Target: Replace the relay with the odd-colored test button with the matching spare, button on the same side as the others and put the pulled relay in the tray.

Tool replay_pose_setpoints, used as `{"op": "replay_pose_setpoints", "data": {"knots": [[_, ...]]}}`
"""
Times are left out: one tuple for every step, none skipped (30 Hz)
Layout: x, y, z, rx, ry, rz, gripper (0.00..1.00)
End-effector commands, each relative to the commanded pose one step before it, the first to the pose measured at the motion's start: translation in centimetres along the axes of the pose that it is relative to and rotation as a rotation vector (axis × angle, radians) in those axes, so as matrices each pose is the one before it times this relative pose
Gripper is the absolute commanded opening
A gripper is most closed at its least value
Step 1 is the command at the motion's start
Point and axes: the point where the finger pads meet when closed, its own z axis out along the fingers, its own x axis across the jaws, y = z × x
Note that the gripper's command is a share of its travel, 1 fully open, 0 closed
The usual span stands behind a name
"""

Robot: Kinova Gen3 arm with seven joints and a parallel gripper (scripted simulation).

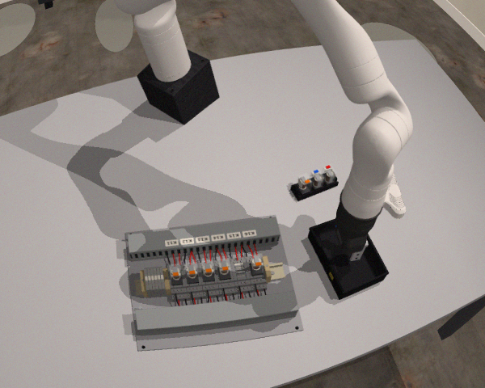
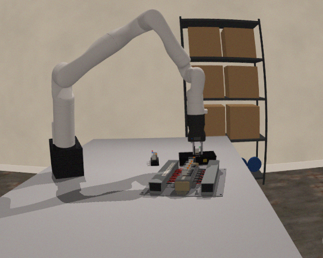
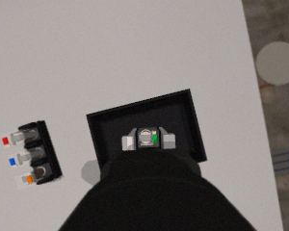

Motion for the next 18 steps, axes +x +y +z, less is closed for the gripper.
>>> {"op": "replay_pose_setpoints", "data": {"knots": [[-0.18,0.356,1.223,-0.0078,-0.00666,0.00126,0.0],[-0.007,0.026,0.299,-0.00031,-0.00026,0.00005,0.0],[-0.006,0.026,0.299,-0.00031,-0.00026,0.00005,0.0],[-0.006,0.026,0.299,-0.00031,-0.00026,0.00005,0.0],[-0.006,0.026,0.299,-0.00031,-0.00026,0.00005,0.0],[0.0,0.0,0.0,0.0,0.0,0.0,0.0],[0.0,0.0,0.0,0.0,0.0,0.0,0.0],[0.156,-0.254,-0.527,0.00651,0.00575,-0.00086,0.0],[-0.019,0.032,0.085,-0.00047,-0.00041,0.00006,0.0],[-0.019,0.032,0.085,-0.00047,-0.00041,0.00006,0.0],[-0.019,0.031,0.085,-0.00047,-0.00041,0.00006,0.0],[-0.018,0.031,0.085,-0.00047,-0.00041,0.00006,0.0],[-0.018,0.031,0.086,-0.00047,-0.00041,0.00006,0.0],[-0.018,0.031,0.086,-0.00047,-0.00041,0.00006,0.0],[-0.018,0.031,0.086,-0.00047,-0.00041,0.00006,0.0],[-0.018,0.031,0.086,-0.00047,-0.00041,0.00006,0.0],[-0.018,0.031,0.086,-0.00047,-0.00041,0.00006,0.0],[-0.018,0.031,0.086,-0.00047,-0.00041,0.00006,0.0]]}}
